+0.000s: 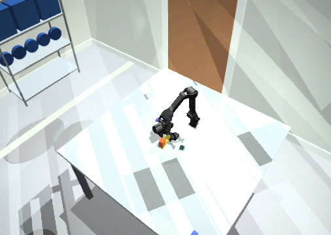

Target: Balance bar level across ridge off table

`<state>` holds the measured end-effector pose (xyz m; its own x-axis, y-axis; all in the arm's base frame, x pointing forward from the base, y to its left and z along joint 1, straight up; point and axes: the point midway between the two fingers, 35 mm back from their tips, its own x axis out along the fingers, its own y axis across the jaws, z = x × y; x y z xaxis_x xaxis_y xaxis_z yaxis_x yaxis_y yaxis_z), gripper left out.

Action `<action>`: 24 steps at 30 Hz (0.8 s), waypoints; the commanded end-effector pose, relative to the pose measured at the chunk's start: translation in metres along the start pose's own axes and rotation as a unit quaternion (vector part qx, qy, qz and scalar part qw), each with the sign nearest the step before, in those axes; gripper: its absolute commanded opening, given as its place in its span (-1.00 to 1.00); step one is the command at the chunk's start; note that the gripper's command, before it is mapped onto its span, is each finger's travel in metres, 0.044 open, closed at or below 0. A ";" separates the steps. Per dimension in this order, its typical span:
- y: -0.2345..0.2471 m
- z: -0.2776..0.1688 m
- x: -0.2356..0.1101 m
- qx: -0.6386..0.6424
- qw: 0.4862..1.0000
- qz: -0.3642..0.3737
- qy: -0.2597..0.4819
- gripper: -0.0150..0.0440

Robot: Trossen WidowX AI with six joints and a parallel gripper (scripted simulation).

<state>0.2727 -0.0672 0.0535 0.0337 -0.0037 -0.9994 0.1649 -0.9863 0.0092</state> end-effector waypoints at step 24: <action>-0.001 0.001 0.006 0.000 1.000 -0.001 -0.002 -0.03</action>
<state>0.2714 -0.0669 0.0479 0.0284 -0.0021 -0.9996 0.1650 -0.9863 0.0067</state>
